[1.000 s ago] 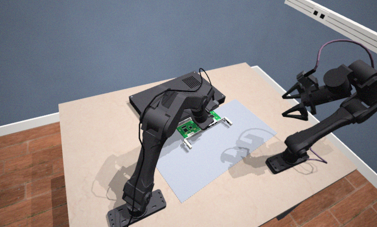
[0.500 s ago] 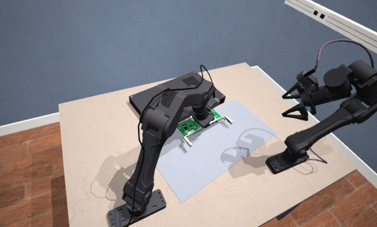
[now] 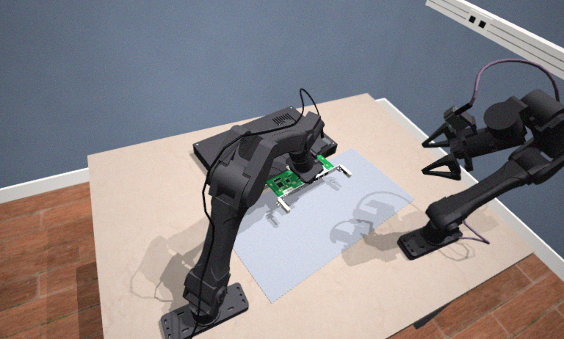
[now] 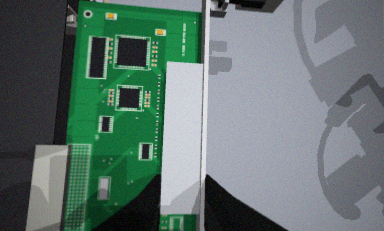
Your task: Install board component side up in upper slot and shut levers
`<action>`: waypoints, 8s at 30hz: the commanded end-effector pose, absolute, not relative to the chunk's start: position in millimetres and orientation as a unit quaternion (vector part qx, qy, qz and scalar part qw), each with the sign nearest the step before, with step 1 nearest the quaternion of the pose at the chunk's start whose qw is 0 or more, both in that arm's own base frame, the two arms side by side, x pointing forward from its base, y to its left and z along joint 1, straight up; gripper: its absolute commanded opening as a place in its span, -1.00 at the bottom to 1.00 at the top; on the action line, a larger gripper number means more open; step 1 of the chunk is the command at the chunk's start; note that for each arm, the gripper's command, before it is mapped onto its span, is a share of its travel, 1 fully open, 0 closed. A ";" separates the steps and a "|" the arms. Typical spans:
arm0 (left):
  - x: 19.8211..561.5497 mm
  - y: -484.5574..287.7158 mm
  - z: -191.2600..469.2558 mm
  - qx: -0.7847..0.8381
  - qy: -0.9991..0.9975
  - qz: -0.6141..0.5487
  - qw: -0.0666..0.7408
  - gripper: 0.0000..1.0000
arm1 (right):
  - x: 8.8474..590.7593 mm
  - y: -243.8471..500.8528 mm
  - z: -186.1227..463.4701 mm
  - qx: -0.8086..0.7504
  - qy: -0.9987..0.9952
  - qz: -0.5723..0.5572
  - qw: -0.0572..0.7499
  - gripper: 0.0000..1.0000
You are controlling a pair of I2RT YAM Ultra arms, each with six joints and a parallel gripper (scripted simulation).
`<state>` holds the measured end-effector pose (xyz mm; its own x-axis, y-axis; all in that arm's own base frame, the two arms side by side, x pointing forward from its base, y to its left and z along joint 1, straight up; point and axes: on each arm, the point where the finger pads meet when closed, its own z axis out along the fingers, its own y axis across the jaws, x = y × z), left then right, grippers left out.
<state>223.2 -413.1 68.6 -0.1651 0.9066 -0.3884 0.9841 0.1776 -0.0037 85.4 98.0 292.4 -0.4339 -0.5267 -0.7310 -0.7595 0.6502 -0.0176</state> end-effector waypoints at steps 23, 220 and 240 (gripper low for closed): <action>189.9 -426.1 55.1 0.636 0.739 -0.147 0.168 -0.63 | 85.1 97.4 294.5 -0.391 0.830 0.157 0.365 1.00; 268.1 -424.4 61.5 0.628 0.737 -0.153 0.200 -0.63 | 85.1 97.4 294.5 -0.391 0.830 0.157 0.365 1.00; 289.8 -423.4 67.4 0.629 0.736 -0.153 0.199 -0.35 | 85.1 97.4 294.5 -0.391 0.830 0.157 0.365 1.00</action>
